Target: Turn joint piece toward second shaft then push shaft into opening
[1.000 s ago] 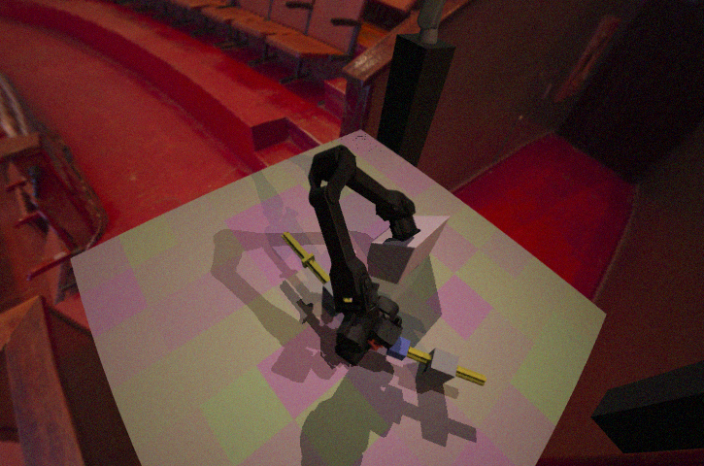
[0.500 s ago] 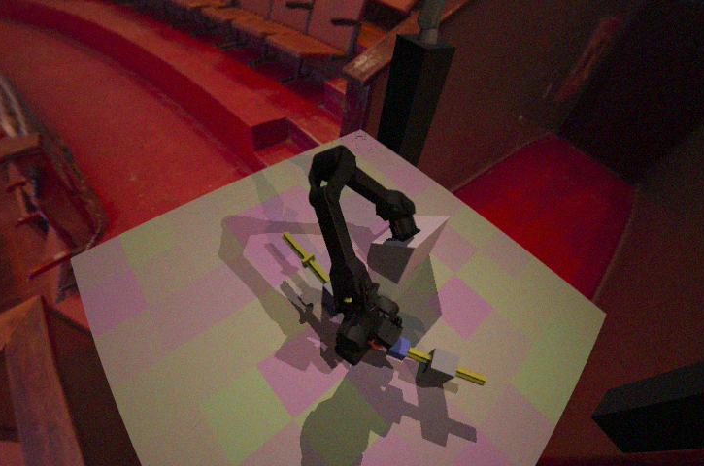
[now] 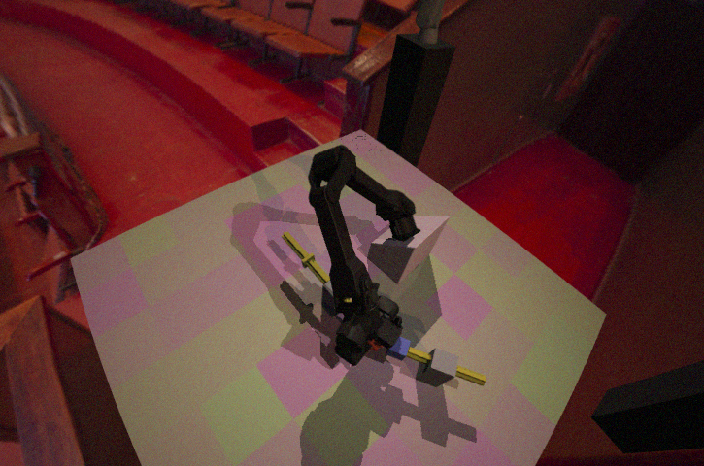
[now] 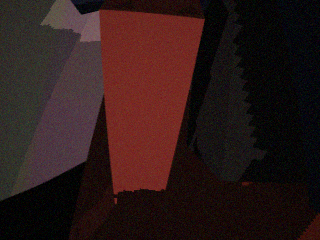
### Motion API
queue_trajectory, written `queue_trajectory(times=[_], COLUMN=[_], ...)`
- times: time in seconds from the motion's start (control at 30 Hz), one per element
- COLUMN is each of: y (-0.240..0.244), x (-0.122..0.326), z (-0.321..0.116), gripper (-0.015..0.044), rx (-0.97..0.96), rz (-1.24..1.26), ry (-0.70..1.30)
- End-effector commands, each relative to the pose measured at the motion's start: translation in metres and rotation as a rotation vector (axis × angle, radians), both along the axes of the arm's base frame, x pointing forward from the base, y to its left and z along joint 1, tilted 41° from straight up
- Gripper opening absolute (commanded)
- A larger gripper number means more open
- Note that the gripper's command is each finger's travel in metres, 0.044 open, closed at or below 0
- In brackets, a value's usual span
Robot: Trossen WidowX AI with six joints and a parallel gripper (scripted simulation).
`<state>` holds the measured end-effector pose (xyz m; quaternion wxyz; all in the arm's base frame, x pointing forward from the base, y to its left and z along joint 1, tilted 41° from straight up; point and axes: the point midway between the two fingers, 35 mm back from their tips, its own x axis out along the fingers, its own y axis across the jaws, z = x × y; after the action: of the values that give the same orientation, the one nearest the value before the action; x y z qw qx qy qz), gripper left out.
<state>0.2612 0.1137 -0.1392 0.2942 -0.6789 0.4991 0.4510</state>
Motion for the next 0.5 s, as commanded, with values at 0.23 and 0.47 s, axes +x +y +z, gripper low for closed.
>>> queue_trajectory(times=[0.23,0.47], y=[0.0000,-0.0003], x=[0.0000,-0.0006], z=[0.0001,0.0045], gripper=[0.0000,0.0000], rx=[-0.003,-0.083], rz=[-0.001,-0.010], ry=[-0.001,-0.040])
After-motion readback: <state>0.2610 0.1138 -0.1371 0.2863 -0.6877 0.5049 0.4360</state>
